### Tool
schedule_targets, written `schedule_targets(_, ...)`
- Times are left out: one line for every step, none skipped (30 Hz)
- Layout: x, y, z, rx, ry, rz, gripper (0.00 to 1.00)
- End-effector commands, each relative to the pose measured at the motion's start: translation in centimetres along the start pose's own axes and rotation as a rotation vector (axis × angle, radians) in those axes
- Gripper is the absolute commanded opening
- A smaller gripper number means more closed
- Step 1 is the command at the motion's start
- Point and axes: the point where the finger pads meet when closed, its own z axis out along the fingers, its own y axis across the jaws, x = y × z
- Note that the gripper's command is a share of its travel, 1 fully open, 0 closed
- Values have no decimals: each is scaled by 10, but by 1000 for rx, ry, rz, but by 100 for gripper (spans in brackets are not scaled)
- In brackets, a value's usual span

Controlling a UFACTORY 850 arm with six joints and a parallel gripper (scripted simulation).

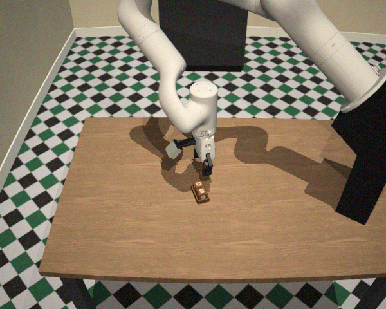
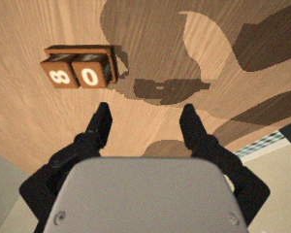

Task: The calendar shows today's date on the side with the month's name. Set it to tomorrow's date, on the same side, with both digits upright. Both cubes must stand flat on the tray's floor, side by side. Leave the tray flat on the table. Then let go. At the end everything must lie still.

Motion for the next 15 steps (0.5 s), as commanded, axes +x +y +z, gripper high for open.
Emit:
schedule_targets(-20, 1, 0, 2, 7, 57, 100)
schedule_targets(-20, 1, 0, 2, 7, 57, 100)
schedule_targets(-23, 1, 0, 2, 7, 57, 100)
schedule_targets(-23, 1, 0, 2, 7, 57, 100)
schedule_targets(-23, 1, 0, 2, 7, 58, 100)
schedule_targets(-23, 1, 0, 2, 7, 63, 100)
schedule_targets(-23, 1, 0, 2, 7, 76, 100)
schedule_targets(-24, 1, 0, 2, 7, 96, 100)
schedule_targets(-24, 1, 0, 2, 7, 124, 100)
schedule_targets(-25, 1, 0, 2, 7, 157, 100)
schedule_targets(-26, 1, 0, 2, 6, 195, 100)
schedule_targets(-26, 1, 0, 3, 6, 235, 100)
schedule_targets(-27, 1, 0, 3, 6, 272, 100)
schedule_targets(-28, 1, 0, 3, 6, 306, 100)
schedule_targets(-35, 2, 0, 3, 6, 319, 100)
